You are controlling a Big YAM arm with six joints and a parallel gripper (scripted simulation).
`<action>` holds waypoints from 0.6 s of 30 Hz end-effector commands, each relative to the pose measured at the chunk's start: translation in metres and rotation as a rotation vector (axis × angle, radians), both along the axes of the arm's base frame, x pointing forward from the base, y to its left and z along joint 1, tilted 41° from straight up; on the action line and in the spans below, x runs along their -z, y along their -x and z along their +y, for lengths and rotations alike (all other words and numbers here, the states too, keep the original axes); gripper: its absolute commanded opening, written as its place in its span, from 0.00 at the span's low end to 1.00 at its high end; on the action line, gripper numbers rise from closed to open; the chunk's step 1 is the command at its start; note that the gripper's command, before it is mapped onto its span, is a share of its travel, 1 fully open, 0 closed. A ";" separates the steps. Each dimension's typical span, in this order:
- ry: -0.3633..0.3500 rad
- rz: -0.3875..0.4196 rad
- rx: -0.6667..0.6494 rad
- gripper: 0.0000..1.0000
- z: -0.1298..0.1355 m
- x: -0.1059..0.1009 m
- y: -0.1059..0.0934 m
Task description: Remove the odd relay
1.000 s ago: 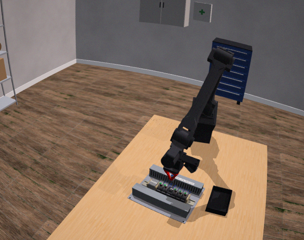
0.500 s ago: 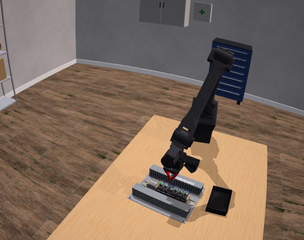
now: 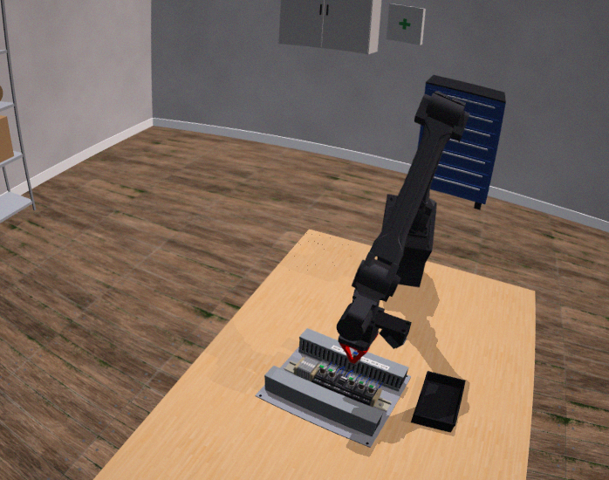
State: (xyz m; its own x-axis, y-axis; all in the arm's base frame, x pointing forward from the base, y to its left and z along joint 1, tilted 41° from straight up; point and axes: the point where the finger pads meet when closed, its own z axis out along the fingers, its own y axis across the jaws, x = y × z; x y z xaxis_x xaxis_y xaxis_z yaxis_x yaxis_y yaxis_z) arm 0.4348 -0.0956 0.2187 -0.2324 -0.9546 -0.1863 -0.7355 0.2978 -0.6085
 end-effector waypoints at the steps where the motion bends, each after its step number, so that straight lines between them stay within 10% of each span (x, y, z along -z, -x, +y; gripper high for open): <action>1: -0.003 -0.055 0.002 0.00 0.016 -0.022 -0.001; 18: -0.011 -0.068 0.002 0.00 0.092 -0.027 -0.005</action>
